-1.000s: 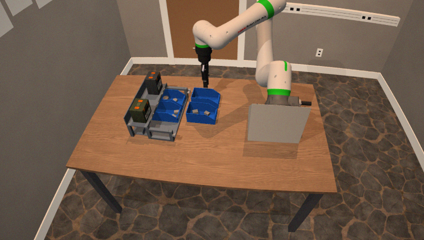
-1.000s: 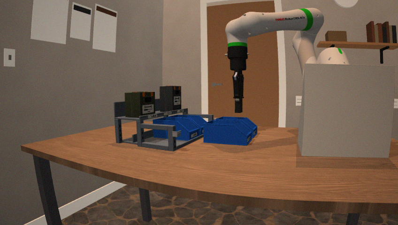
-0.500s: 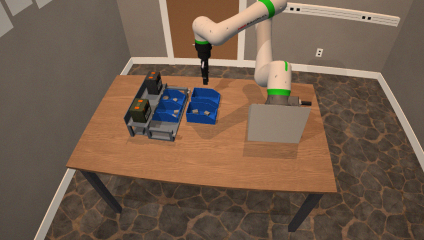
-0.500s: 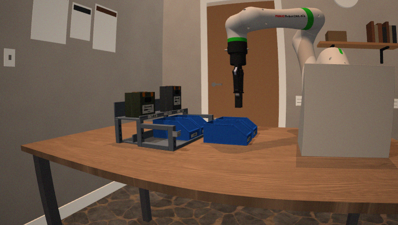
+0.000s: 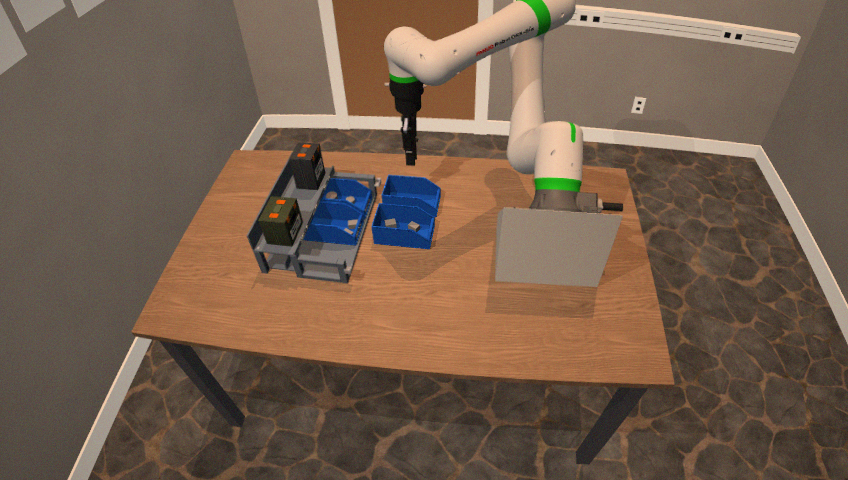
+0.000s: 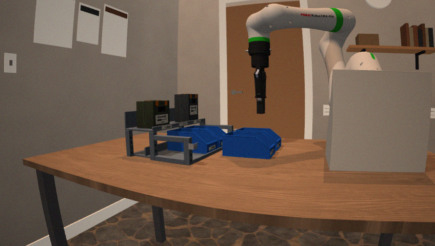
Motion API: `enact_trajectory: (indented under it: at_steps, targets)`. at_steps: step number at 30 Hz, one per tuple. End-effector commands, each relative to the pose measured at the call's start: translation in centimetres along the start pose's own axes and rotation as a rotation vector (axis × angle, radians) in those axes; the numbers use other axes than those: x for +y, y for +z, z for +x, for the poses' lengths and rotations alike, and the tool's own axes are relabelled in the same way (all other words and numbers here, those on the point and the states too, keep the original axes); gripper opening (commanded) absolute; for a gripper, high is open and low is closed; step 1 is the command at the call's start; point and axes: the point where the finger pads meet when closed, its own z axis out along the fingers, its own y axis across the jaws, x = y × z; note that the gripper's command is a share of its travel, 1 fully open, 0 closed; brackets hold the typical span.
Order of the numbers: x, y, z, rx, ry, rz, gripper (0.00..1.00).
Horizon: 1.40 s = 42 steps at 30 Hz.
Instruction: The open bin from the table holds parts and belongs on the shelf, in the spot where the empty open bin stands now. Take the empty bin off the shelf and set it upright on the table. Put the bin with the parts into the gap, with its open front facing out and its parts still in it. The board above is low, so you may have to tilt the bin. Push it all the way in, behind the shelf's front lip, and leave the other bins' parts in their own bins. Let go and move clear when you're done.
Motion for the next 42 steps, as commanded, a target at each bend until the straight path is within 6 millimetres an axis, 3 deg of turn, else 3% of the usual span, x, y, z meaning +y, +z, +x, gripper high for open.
enact_trajectory:
  at_steps: [1,21,22,42]
  targets:
    - [0.00,-0.31,-0.05,-0.001,0.000,0.000,0.24]
    - [0.00,-0.78,-0.05,-0.001,0.000,0.000,0.24]
    - [0.00,-0.78,-0.05,-0.001,0.000,0.000,0.10]
    - [0.16,-0.80,-0.07,-0.002,0.000,0.000,0.10]
